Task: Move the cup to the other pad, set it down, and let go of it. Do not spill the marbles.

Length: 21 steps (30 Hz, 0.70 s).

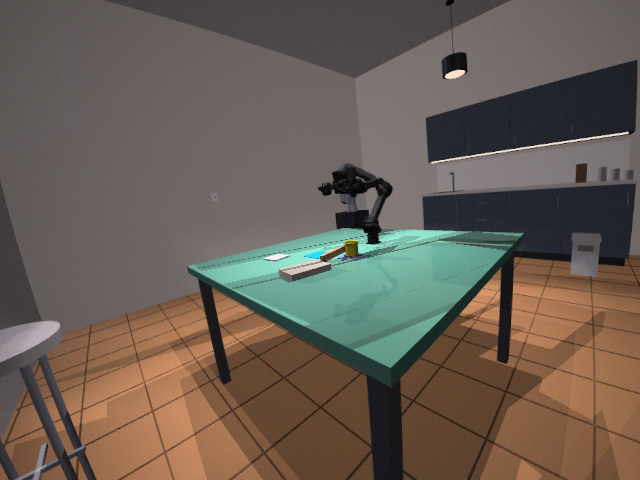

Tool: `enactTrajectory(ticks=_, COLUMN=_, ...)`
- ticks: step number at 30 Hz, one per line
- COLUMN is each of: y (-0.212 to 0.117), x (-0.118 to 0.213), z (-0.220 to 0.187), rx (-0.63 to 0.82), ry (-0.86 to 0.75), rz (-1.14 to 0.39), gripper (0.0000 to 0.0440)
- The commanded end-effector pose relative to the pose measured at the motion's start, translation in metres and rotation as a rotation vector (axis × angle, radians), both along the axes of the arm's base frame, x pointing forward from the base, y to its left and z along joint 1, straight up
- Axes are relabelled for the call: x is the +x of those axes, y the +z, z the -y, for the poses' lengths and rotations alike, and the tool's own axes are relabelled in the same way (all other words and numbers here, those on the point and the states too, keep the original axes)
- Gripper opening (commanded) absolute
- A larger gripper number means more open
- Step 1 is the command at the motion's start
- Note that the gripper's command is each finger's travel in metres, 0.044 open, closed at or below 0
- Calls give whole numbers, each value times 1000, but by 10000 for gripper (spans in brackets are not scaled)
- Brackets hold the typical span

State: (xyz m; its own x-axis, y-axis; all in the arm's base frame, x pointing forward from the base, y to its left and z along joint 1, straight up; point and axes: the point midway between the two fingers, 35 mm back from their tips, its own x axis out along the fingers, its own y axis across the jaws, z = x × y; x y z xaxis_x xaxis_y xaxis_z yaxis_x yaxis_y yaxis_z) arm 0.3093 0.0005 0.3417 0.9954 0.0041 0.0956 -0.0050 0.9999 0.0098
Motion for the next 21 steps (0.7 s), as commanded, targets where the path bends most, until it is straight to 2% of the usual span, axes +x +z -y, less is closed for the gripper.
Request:
enactTrajectory(ticks=1, y=1, x=0, z=-1, rx=1, ry=3, rz=-1, gripper=374)
enactTrajectory(ticks=12, y=2, x=-1, z=-6, rx=47, ry=22, rz=-69, gripper=95)
enactTrajectory(ticks=16, y=2, x=0, z=-9, rx=84, ry=36, rz=-108, gripper=98)
enactTrajectory(ticks=21, y=4, x=3, z=-15, rx=140, ry=55, rz=-154, gripper=141)
